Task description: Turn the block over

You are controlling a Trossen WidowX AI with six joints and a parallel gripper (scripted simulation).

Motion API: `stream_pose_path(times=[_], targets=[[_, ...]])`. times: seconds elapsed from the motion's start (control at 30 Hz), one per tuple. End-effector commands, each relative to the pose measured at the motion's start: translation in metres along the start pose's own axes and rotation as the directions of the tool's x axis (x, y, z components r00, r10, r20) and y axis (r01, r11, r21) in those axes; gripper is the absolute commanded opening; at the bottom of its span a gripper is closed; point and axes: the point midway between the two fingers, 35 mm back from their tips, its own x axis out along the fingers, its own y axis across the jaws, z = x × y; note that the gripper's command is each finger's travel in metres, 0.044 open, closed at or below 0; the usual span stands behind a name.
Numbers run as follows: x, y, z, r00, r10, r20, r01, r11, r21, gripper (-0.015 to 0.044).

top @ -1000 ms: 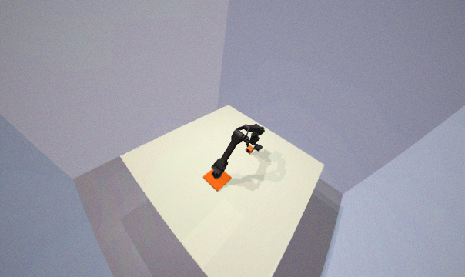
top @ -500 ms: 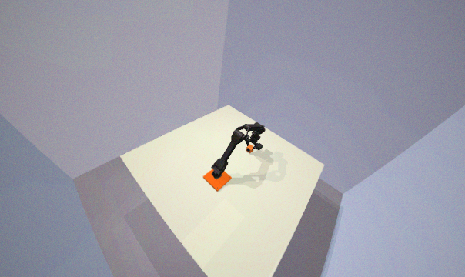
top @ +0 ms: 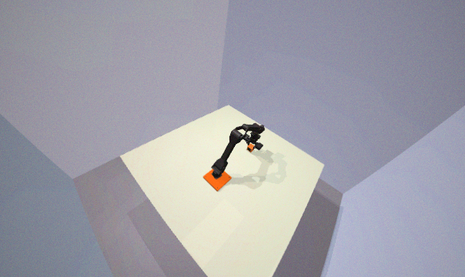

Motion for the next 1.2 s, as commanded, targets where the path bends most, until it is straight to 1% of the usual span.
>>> stream_pose_path(times=[0.0, 0.4, 0.8, 1.03, 1.17], targets=[[-0.002, 0.000, 0.001, 0.998, 0.003, 0.056, -0.003, 1.000, 0.001, 0.0000], [0.001, 0.000, 0.000, 0.976, 0.003, 0.218, -0.003, 1.000, 0.001, 0.0000], [0.000, 0.000, -0.006, 0.927, 0.002, 0.374, -0.002, 1.000, -0.001, 0.0000], [0.001, 0.000, -0.007, 0.915, 0.002, 0.402, -0.002, 1.000, -0.001, 0.0000], [0.010, 0.000, -0.003, 0.889, 0.002, 0.459, -0.002, 1.000, 0.001, 0.0000]])
